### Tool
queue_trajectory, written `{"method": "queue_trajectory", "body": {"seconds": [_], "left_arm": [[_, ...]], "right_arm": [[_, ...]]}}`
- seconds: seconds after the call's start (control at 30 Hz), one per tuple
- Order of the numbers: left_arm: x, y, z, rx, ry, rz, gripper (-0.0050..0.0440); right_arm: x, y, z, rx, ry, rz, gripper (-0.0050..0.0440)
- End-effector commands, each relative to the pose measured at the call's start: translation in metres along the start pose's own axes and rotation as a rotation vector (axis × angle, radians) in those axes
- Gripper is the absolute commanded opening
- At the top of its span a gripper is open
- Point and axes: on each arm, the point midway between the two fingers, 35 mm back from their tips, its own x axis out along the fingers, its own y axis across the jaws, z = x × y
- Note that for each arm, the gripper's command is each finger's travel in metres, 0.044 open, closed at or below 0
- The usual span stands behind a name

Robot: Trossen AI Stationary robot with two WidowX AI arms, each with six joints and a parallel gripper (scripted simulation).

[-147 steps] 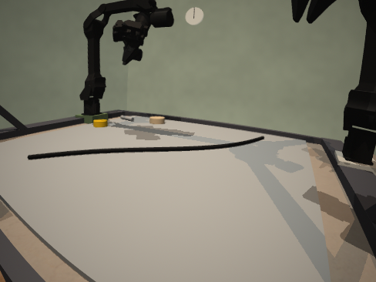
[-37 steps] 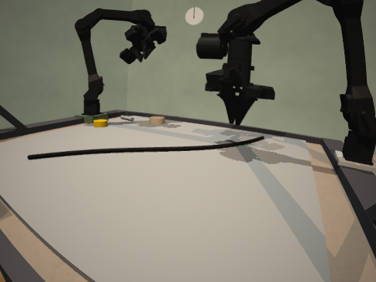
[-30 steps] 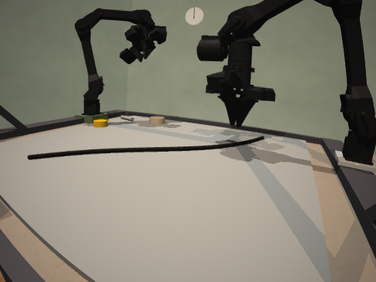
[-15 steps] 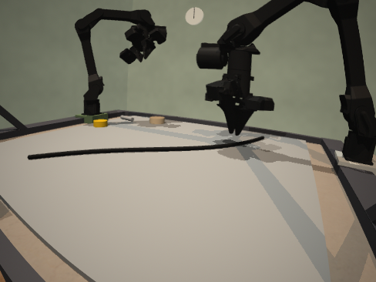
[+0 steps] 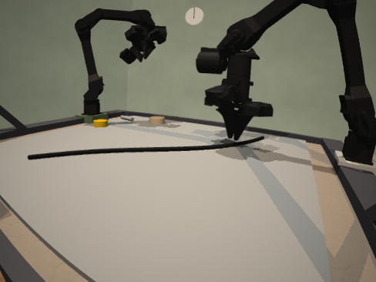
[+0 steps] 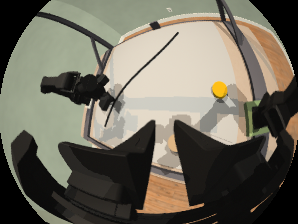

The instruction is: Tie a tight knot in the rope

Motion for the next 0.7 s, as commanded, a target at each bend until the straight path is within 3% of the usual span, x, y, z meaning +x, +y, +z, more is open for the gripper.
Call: {"method": "queue_trajectory", "body": {"seconds": [0.0, 0.63, 0.67], "left_arm": [[-0.0021, 0.0012, 0.0021, 0.005, 0.004, 0.008, 0.0085], [-0.0021, 0.0012, 0.0021, 0.005, 0.004, 0.008, 0.0085], [-0.0021, 0.0012, 0.0021, 0.005, 0.004, 0.008, 0.0085]], "right_arm": [[0.0026, -0.0005, 0.0008, -0.003, -0.007, -0.004, 0.0085], [0.0096, -0.0003, 0.0007, -0.003, -0.007, -0.004, 0.0085], [0.0096, -0.0003, 0.0007, -0.003, -0.007, -0.004, 0.0061]]}}
